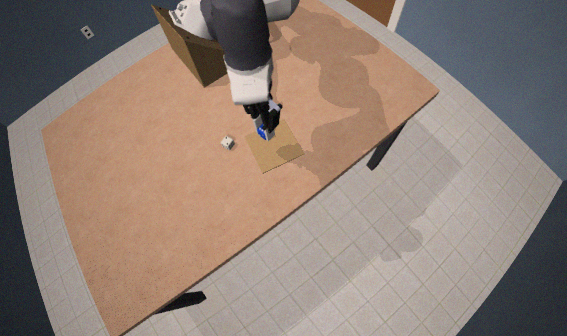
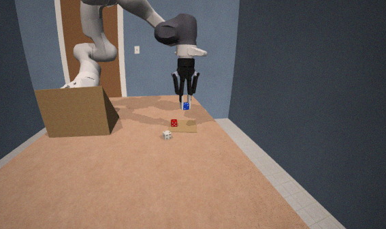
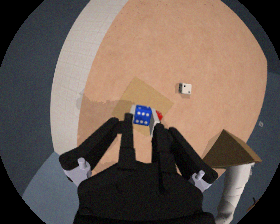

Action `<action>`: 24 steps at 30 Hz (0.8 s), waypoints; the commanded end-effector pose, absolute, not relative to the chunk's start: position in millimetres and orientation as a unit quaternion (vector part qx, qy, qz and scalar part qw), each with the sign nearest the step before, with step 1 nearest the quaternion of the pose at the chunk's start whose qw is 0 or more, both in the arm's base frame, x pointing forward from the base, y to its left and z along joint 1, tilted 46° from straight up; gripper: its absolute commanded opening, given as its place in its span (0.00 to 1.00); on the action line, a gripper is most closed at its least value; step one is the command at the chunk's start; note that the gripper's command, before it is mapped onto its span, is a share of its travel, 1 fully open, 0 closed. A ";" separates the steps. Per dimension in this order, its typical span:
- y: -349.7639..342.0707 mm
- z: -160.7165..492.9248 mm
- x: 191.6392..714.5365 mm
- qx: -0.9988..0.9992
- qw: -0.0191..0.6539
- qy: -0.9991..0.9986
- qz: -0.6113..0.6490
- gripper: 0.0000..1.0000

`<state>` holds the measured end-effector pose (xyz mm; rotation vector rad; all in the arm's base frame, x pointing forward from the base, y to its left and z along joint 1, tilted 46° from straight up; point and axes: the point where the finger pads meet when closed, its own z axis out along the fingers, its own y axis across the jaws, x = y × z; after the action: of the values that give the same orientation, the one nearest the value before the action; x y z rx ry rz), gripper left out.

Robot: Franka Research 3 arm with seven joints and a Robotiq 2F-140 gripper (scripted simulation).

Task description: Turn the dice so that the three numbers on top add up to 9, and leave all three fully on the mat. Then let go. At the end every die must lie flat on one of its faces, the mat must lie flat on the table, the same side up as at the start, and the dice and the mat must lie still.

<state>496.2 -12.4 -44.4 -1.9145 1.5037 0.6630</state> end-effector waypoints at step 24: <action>-4.7 -36.8 492.5 -0.864 0.363 0.316 0.148 0.16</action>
<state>496.2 -5.9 -36.9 -2.1606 0.9936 0.4413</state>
